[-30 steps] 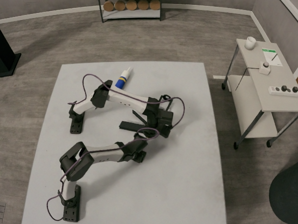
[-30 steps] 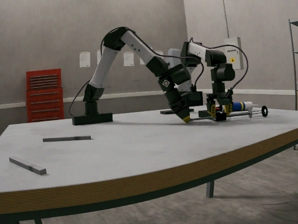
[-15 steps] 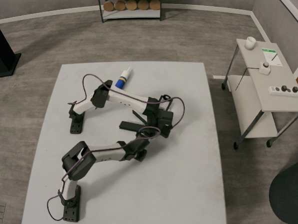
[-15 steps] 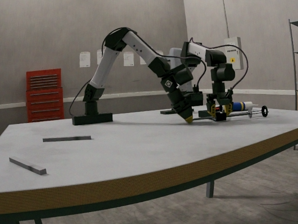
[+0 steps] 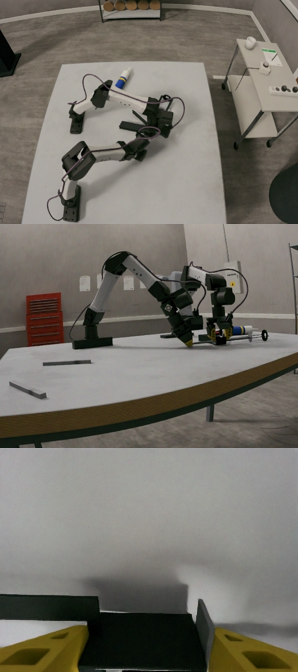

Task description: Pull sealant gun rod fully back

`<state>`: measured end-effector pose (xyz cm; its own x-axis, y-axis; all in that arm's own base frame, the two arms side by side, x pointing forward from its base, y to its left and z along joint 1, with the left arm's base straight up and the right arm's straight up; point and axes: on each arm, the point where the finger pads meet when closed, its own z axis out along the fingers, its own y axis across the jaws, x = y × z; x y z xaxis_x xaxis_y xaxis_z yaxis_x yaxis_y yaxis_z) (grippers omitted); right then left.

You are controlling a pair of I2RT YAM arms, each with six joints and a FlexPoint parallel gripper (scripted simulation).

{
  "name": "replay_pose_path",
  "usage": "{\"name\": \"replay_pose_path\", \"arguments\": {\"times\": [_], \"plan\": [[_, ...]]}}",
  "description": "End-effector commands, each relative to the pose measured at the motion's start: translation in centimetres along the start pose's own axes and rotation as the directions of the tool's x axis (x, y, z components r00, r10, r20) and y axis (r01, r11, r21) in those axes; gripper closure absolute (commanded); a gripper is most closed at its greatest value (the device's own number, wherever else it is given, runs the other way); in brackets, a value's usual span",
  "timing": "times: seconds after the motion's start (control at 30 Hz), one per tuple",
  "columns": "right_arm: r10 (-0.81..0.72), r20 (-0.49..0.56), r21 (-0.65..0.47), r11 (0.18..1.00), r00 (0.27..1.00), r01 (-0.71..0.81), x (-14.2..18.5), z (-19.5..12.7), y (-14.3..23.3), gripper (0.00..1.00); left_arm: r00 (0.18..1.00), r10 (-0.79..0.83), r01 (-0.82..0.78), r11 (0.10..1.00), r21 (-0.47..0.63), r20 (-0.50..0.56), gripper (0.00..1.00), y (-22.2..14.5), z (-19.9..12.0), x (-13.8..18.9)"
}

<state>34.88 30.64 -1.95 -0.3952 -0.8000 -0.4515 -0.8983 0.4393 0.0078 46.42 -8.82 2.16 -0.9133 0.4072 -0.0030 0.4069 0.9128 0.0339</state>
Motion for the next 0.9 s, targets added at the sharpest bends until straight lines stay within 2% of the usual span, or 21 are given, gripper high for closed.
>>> {"name": "replay_pose_path", "arguments": {"times": [0.0,0.23,0.87], "plan": [[-0.014,0.059,0.022,1.0,0.998,0.013,-1.6,-1.4,-0.2,0.73,1.0,0.003,-0.003,1.0,-0.007,0.011,0.54,-0.1,-0.3,-0.3],[-0.017,0.057,0.022,1.0,0.998,0.016,-1.4,-1.5,-0.3,0.73,1.0,0.003,-0.003,1.0,-0.007,0.011,0.54,-0.1,-0.3,-0.3],[0.017,-0.066,0.013,1.0,0.998,-0.016,3.1,-1.7,0.0,0.73,0.998,-0.031,0.035,0.996,-0.083,0.049,0.54,2.6,-0.8,-1.0]]}}
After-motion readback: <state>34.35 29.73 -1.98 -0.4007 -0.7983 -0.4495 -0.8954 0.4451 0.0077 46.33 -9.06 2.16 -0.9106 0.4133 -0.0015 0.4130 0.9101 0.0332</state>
